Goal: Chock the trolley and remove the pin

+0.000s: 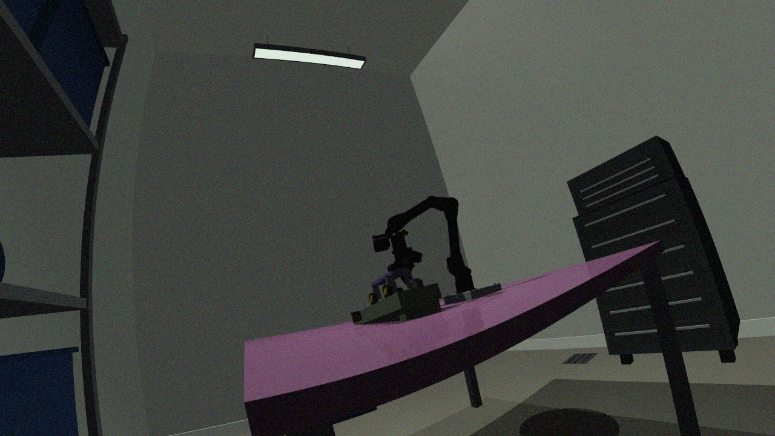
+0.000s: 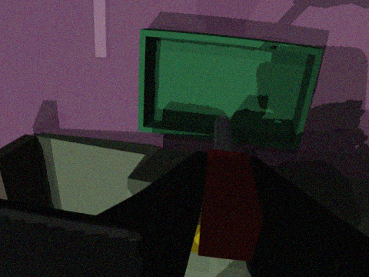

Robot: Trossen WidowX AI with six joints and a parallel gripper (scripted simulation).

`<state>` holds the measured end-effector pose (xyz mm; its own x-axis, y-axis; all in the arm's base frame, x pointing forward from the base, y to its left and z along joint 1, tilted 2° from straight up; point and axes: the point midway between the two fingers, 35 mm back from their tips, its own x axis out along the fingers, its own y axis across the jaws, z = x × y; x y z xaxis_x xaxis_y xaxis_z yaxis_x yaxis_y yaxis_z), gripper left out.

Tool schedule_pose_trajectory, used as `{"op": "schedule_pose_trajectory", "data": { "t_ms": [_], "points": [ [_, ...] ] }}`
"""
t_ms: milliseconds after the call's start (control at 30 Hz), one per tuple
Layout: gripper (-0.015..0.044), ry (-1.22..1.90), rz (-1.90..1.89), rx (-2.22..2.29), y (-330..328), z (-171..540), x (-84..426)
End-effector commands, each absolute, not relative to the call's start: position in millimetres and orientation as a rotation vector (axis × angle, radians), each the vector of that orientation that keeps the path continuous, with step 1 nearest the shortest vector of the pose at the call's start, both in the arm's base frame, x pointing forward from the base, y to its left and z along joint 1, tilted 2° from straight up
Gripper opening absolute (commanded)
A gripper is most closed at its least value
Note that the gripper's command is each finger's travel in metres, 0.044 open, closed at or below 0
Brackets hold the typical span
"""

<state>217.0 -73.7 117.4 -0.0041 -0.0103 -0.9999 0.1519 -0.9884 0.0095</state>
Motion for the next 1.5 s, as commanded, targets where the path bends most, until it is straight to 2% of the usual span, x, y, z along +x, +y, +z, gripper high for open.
{"op": "schedule_pose_trajectory", "data": {
  "t_ms": [0,267,767,1000,1467],
  "points": [
    [0.0,0.107,-2.125,2.108,-74.2,111.2,215.3],
    [0.0,-0.017,-2.056,2.065,-83.3,87.7,218.4],
    [0.0,-0.023,-2.053,2.062,-101.6,52.6,218.9],
    [0.0184,-0.023,-2.053,2.062,-98.3,52.7,219.3],
    [0.019,-0.022,-2.053,2.063,-88.3,50.4,219.7]
  ]
}}
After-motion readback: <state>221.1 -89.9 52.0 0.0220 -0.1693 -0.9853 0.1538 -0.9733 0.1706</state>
